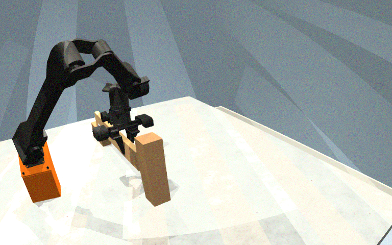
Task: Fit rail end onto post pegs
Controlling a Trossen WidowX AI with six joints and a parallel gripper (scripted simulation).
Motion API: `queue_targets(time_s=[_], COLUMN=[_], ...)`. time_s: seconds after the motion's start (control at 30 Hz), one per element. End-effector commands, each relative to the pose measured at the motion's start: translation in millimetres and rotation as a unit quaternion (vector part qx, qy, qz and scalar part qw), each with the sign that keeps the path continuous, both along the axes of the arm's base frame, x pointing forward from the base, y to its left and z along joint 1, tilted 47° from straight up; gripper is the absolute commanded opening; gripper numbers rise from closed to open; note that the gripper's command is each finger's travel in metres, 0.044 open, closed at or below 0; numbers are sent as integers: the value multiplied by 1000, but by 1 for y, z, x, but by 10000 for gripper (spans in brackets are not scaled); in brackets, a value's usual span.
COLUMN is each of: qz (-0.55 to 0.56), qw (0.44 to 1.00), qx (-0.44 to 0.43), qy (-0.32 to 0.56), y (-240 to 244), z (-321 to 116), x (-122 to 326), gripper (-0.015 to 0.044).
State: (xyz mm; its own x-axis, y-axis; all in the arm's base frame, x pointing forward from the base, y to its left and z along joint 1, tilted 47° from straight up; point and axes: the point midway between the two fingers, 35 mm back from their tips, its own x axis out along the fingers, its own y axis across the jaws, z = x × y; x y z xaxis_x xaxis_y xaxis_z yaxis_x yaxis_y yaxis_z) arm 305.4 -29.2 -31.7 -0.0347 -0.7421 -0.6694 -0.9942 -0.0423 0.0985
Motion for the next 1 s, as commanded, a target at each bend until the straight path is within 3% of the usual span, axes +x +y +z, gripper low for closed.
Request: queue_targets(time_s=[0.0, 0.97], qz=[4, 4], qw=[1000, 1000], qx=[10, 10], qy=[-5, -5], y=[8, 6], z=[3, 1], x=[3, 2], gripper=[0, 0])
